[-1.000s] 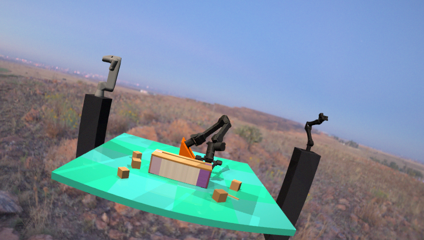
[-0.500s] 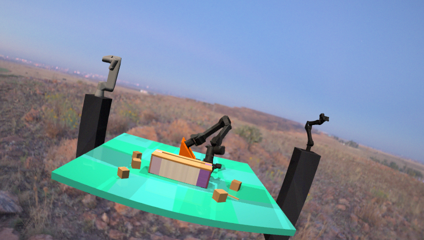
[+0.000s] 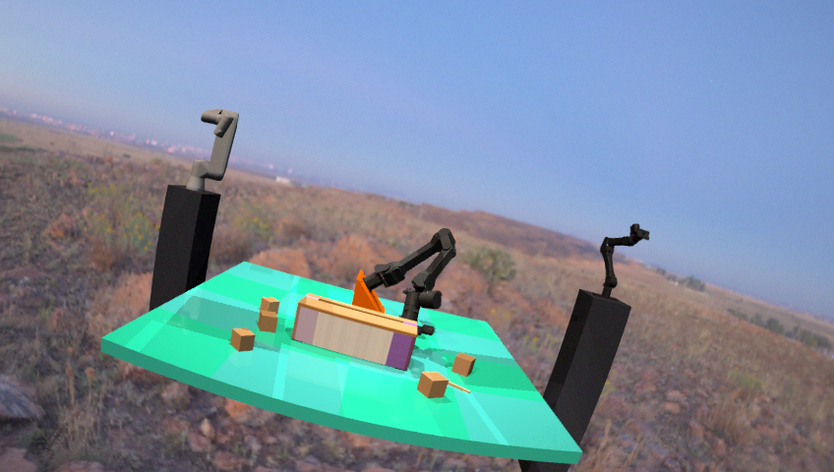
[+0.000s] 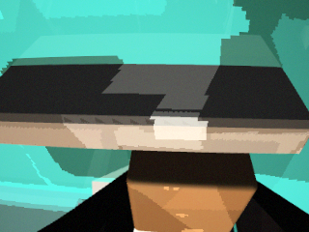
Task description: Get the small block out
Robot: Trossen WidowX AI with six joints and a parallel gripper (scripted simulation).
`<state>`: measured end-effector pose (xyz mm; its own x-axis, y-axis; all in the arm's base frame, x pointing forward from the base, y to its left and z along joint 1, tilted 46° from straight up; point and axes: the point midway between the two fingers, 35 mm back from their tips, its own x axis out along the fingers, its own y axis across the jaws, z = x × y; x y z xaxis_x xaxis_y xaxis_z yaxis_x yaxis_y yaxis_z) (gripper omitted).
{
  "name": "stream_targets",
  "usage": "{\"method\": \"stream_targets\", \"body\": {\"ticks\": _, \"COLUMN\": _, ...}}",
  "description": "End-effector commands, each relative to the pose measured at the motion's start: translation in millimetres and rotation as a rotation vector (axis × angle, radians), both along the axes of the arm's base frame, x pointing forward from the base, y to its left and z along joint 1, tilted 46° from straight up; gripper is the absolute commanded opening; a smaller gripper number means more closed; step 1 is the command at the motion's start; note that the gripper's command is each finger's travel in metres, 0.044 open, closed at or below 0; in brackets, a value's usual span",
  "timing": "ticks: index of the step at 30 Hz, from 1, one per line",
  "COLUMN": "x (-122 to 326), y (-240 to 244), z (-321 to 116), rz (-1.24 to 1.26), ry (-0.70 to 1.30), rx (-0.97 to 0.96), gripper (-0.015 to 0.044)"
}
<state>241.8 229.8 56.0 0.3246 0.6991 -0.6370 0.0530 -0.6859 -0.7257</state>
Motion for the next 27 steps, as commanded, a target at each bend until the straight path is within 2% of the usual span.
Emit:
{"method": "stream_targets", "body": {"ticks": 1, "x": -1, "y": -1, "z": -4, "rz": -0.004, "ry": 0.009, "rx": -0.006, "gripper": 0.0101}}
{"method": "stream_targets", "body": {"ticks": 4, "x": -1, "y": -1, "z": -4, "rz": -0.004, "ry": 0.009, "rx": -0.006, "gripper": 0.0081}}
{"method": "stream_targets", "body": {"ticks": 7, "x": 3, "y": -5, "z": 0, "rz": -0.035, "ry": 0.027, "rx": 0.009, "gripper": 0.0003}}
{"method": "stream_targets", "body": {"ticks": 23, "x": 6, "y": -45, "z": 43, "rz": -0.001, "ry": -0.001, "rx": -0.003, "gripper": 0.0000}}
{"method": "stream_targets", "body": {"ticks": 27, "x": 6, "y": -47, "z": 42, "rz": -0.062, "ry": 0.073, "rx": 0.028, "gripper": 0.0000}}
